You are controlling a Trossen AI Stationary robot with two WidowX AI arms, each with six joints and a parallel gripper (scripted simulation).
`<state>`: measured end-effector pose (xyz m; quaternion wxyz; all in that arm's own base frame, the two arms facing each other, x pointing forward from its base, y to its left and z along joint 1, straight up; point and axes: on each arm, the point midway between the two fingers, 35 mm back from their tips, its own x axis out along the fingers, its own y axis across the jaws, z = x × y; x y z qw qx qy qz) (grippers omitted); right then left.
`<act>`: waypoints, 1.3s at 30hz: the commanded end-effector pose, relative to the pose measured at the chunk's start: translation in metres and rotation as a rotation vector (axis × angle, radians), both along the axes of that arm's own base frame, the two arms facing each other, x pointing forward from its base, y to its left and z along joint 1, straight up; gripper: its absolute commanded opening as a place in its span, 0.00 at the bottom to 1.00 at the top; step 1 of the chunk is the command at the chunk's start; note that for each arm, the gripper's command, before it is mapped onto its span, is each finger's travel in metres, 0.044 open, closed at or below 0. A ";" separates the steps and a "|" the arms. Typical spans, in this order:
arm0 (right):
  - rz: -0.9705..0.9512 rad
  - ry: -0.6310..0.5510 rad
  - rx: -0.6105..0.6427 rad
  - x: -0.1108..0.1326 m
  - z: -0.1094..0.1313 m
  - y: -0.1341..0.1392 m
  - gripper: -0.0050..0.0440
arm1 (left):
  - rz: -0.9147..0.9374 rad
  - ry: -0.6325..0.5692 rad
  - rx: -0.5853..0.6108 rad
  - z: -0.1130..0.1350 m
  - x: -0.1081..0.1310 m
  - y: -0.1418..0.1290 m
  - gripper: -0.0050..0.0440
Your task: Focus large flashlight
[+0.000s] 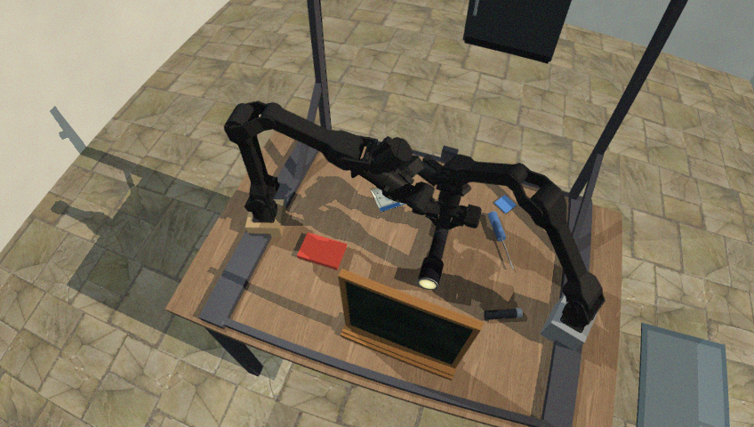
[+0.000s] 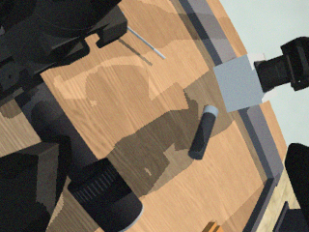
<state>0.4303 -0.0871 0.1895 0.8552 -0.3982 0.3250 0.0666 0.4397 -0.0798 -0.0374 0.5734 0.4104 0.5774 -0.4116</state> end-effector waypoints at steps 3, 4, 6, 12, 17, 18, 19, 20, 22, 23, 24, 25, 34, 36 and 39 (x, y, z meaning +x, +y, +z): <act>0.041 0.046 -0.059 0.008 -0.003 -0.010 1.00 | 0.000 -0.028 -0.008 0.013 0.005 -0.001 0.37; 0.048 0.060 -0.067 0.009 -0.006 -0.012 1.00 | 0.000 -0.028 -0.008 0.013 0.005 -0.001 0.37; 0.059 0.075 -0.085 0.011 -0.007 -0.016 1.00 | 0.000 -0.028 -0.008 0.013 0.005 -0.001 0.37; 0.090 0.134 -0.115 0.014 -0.022 -0.022 1.00 | 0.000 -0.028 -0.008 0.013 0.005 -0.001 0.37; 0.115 0.176 -0.138 0.017 -0.032 -0.028 1.00 | 0.000 -0.028 -0.008 0.013 0.005 -0.001 0.37; 0.115 0.176 -0.138 0.017 -0.032 -0.028 1.00 | 0.000 -0.028 -0.008 0.013 0.005 -0.001 0.37; 0.121 0.183 -0.144 0.017 -0.033 -0.028 1.00 | 0.000 -0.028 -0.008 0.013 0.005 -0.001 0.37; 0.129 0.194 -0.150 0.017 -0.036 -0.029 1.00 | 0.000 -0.028 -0.008 0.013 0.005 -0.001 0.37; 0.144 0.217 -0.162 0.019 -0.041 -0.033 1.00 | 0.000 -0.028 -0.008 0.013 0.005 -0.001 0.37; 0.151 0.228 -0.168 0.019 -0.044 -0.034 1.00 | 0.000 -0.028 -0.008 0.013 0.005 -0.001 0.37; 0.158 0.239 -0.173 0.019 -0.047 -0.036 1.00 | 0.000 -0.028 -0.008 0.013 0.005 -0.001 0.37; 0.165 0.253 -0.177 0.019 -0.050 -0.037 1.00 | 0.000 -0.028 -0.008 0.013 0.005 -0.001 0.37; 0.222 0.331 -0.213 0.021 -0.070 -0.048 1.00 | 0.000 -0.028 -0.008 0.013 0.005 -0.001 0.37; 0.228 0.335 -0.217 0.021 -0.071 -0.048 1.00 | 0.000 -0.028 -0.008 0.013 0.005 -0.001 0.37; 0.254 0.368 -0.230 0.022 -0.079 -0.052 1.00 | 0.000 -0.028 -0.008 0.013 0.005 -0.001 0.37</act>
